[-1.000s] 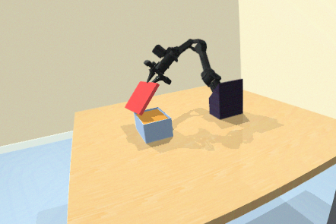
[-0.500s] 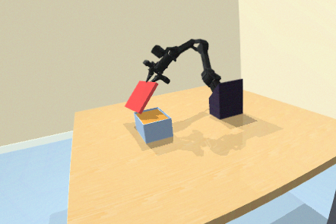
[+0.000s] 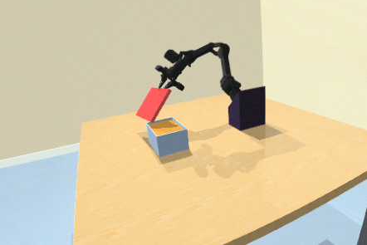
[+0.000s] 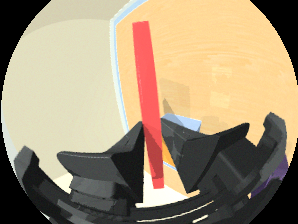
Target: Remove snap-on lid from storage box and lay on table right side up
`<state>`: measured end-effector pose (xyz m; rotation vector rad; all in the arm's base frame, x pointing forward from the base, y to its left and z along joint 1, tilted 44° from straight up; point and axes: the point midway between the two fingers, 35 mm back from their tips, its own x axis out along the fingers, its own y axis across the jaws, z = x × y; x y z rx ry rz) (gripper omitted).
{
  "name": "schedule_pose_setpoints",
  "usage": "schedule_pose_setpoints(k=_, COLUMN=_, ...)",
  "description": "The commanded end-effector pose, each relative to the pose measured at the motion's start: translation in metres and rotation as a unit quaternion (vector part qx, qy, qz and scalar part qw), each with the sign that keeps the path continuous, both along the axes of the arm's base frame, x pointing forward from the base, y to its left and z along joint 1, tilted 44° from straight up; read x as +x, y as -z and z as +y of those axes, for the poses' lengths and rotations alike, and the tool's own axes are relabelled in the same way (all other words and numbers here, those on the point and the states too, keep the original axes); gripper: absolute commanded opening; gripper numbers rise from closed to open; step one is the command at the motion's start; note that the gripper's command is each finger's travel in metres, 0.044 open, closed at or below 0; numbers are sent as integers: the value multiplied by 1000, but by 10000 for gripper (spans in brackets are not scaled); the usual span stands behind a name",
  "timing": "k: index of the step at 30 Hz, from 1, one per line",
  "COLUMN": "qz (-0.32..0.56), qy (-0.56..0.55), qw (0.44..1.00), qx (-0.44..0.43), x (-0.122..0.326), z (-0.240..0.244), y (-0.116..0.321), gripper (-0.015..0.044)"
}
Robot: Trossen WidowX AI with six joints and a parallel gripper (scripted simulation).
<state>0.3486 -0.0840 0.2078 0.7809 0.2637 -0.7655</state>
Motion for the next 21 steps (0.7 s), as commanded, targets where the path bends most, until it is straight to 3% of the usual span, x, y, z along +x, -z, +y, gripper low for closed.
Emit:
schedule_pose_setpoints(k=1, qz=-10, qy=-7, qw=1000, qx=1, x=1, z=-3, y=-14, gripper=0)
schedule_pose_setpoints(k=21, qz=-11, qy=-7, qw=1000, qx=0, x=-6, z=-32, y=-42, gripper=0)
